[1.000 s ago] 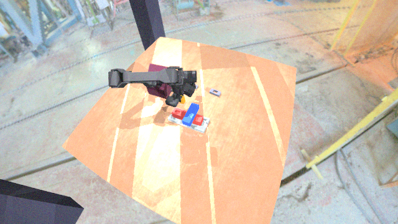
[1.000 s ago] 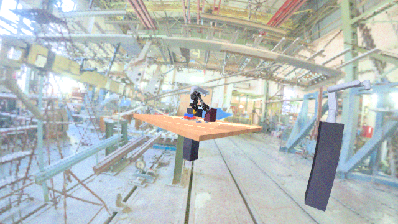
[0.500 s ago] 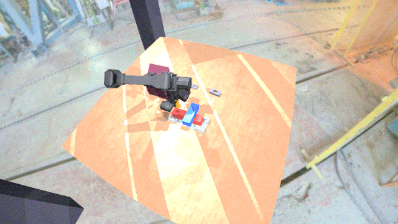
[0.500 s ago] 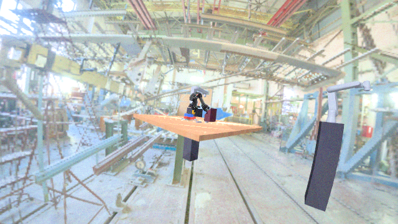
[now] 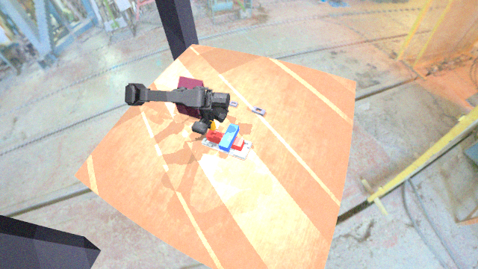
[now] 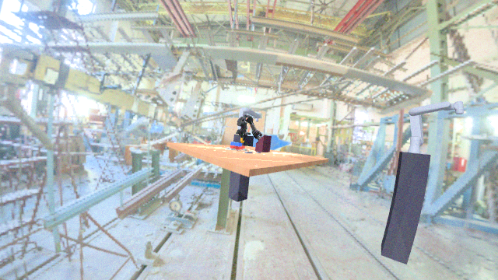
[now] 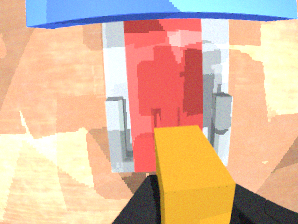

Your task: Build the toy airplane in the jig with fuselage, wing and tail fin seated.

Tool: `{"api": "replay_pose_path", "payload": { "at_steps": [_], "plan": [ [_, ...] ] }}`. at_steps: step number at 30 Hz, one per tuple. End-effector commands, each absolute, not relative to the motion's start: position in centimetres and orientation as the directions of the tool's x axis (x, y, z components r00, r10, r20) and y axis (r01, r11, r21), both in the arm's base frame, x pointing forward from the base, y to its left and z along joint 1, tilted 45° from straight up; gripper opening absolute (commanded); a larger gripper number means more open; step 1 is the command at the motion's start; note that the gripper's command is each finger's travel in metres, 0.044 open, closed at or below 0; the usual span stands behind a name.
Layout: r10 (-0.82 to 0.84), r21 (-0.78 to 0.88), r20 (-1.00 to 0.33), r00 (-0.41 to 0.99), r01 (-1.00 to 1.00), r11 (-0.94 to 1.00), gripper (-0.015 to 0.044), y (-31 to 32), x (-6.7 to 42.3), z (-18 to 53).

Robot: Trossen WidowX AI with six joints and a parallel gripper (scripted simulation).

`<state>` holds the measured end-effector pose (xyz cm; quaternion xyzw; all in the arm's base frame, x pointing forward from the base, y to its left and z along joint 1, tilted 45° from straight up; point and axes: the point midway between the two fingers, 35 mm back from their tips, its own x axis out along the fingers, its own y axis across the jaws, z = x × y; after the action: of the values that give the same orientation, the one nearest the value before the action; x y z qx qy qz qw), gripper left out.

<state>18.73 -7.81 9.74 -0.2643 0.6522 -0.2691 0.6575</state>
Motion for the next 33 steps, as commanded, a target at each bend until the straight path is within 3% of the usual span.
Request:
{"api": "replay_pose_path", "payload": {
  "at_steps": [1,33],
  "plan": [
    [-0.702,-0.702,-0.712,0.007,0.006,0.712,0.0065,-7.9,18.8,9.8],
    [-0.703,-0.703,-0.711,0.007,0.007,0.711,0.0065,-10.8,18.8,7.0]
  ]
}}
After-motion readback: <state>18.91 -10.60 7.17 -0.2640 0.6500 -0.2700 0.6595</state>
